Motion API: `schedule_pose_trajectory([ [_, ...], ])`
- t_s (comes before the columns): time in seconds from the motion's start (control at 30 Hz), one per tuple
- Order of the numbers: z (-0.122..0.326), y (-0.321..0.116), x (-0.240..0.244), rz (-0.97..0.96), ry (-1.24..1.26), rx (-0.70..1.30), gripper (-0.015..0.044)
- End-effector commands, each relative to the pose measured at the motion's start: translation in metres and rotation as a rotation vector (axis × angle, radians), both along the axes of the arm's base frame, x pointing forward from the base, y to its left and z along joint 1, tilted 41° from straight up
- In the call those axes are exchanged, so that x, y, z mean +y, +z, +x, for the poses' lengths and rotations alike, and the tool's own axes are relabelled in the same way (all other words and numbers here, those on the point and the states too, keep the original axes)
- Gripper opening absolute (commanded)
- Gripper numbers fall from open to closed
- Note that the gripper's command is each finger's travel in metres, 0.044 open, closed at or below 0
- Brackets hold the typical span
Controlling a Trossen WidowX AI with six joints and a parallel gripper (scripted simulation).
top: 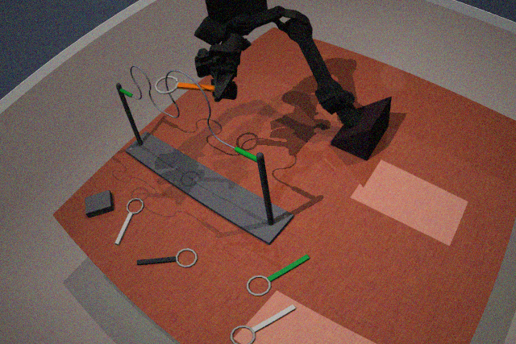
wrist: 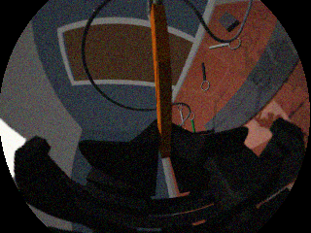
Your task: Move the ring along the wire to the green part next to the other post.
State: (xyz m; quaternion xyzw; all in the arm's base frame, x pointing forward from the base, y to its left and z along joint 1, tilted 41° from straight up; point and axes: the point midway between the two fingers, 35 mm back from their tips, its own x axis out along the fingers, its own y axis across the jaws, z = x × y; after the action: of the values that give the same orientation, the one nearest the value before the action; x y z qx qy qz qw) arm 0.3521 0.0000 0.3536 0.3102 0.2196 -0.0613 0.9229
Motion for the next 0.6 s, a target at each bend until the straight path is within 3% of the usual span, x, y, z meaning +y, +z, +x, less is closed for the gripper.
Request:
schedule_pose_trajectory([
  [0.0, -0.0002, 0.0017, -0.0008, -0.054, 0.002, 0.002, -0.0150],
  [0.57, -0.0014, -0.0030, -0.0089, -0.279, -0.004, 0.045, -0.0150],
])
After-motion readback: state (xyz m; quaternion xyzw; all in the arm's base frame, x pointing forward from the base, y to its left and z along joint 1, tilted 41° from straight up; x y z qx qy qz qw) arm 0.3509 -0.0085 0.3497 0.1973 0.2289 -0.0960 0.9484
